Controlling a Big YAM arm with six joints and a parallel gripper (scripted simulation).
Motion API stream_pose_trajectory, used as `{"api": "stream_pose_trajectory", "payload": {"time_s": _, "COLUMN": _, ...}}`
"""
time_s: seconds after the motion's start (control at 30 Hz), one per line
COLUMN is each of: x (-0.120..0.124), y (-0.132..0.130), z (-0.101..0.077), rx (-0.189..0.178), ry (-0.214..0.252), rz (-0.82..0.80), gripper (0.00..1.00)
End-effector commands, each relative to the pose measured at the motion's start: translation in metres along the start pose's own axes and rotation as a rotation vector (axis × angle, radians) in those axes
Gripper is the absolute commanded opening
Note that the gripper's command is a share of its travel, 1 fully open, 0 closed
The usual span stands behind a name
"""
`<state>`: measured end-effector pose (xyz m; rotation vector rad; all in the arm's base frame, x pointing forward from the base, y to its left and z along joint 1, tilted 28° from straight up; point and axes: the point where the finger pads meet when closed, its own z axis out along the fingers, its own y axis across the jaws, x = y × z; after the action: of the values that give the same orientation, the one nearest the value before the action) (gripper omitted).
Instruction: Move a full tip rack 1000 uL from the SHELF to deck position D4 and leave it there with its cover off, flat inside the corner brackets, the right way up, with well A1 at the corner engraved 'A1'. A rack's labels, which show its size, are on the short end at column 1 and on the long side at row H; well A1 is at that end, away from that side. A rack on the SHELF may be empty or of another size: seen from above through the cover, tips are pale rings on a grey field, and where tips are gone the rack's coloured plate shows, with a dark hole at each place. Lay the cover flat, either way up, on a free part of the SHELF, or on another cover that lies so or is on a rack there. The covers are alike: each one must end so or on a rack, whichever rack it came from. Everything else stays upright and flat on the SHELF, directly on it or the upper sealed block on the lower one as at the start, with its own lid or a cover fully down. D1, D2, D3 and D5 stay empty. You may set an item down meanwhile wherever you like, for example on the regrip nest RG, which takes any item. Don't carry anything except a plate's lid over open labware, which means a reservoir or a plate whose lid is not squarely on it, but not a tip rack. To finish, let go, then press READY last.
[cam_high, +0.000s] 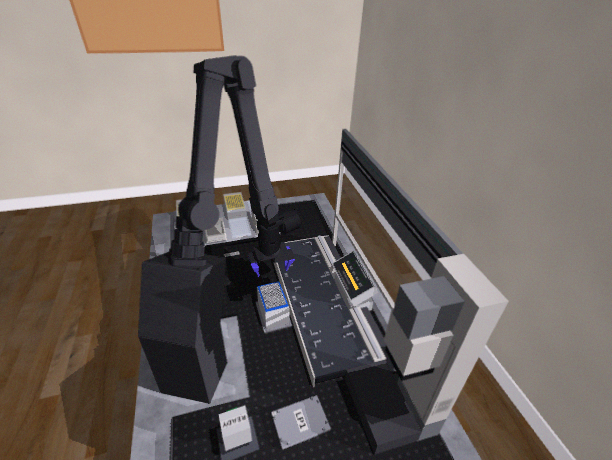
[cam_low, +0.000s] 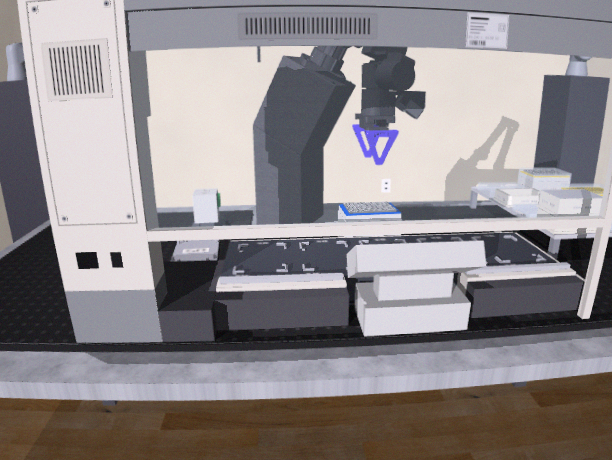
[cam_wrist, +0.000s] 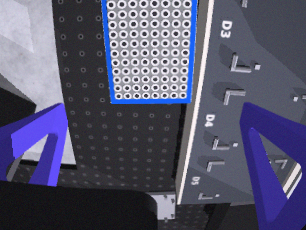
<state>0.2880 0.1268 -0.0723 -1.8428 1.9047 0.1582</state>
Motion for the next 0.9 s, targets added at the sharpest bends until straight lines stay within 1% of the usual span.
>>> {"api": "stream_pose_trajectory", "payload": {"time_s": 0.0, "x": 0.004, "y": -0.001, "z": -0.009, "rx": 0.005, "ry": 0.001, "rz": 0.005, "gripper": 1.00}}
{"api": "stream_pose_trajectory", "payload": {"time_s": 0.4, "x": 0.004, "y": -0.001, "z": -0.029, "rx": 0.006, "ry": 0.001, "rz": 0.005, "gripper": 1.00}}
{"api": "stream_pose_trajectory", "payload": {"time_s": 0.47, "x": 0.004, "y": -0.001, "z": -0.029, "rx": 0.006, "ry": 0.001, "rz": 0.005, "gripper": 1.00}}
{"api": "stream_pose_trajectory", "payload": {"time_s": 0.5, "x": 0.002, "y": -0.007, "z": -0.031, "rx": 0.014, "ry": -0.001, "rz": 0.002, "gripper": 1.00}}
{"api": "stream_pose_trajectory", "payload": {"time_s": 0.87, "x": 0.003, "y": -0.003, "z": -0.049, "rx": 0.009, "ry": 0.000, "rz": 0.003, "gripper": 1.00}}
